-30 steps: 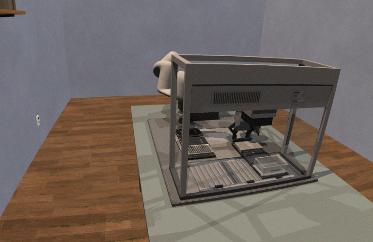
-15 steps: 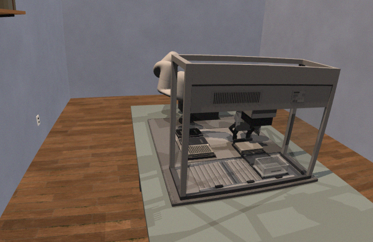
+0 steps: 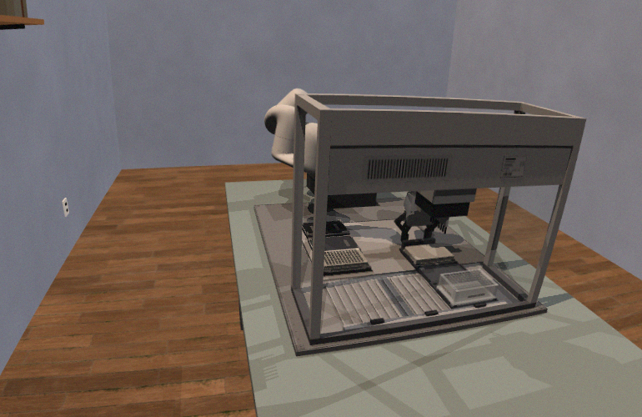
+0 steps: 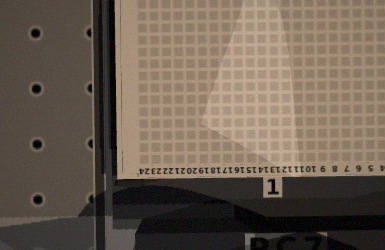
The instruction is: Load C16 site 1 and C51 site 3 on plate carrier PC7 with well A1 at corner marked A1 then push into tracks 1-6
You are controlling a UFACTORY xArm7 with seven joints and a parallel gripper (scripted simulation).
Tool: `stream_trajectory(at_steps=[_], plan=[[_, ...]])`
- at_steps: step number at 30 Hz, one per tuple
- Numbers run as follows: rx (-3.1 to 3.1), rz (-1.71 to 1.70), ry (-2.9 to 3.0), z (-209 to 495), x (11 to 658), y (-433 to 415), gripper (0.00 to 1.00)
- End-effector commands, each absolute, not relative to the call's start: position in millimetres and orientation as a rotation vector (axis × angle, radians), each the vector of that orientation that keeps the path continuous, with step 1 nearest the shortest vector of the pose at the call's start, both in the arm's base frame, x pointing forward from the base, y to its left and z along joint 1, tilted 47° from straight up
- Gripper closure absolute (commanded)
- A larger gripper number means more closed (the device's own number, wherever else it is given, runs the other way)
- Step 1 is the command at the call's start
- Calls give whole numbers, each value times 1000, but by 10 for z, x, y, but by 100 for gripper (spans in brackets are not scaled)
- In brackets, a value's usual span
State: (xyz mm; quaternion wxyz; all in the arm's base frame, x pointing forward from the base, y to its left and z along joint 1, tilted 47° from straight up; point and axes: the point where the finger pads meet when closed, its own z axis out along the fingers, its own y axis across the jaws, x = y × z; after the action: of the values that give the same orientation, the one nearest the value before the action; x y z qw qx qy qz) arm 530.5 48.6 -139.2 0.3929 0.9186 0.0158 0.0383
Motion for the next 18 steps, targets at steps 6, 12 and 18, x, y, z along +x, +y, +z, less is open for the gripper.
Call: stream_trajectory(at_steps=[6, 12, 18], plan=[[2334, 102, 41, -1379, 5341, 510, 18], [2334, 102, 41, -1378, 5361, 512, 18], [2334, 102, 41, -1379, 5355, 512, 18]])
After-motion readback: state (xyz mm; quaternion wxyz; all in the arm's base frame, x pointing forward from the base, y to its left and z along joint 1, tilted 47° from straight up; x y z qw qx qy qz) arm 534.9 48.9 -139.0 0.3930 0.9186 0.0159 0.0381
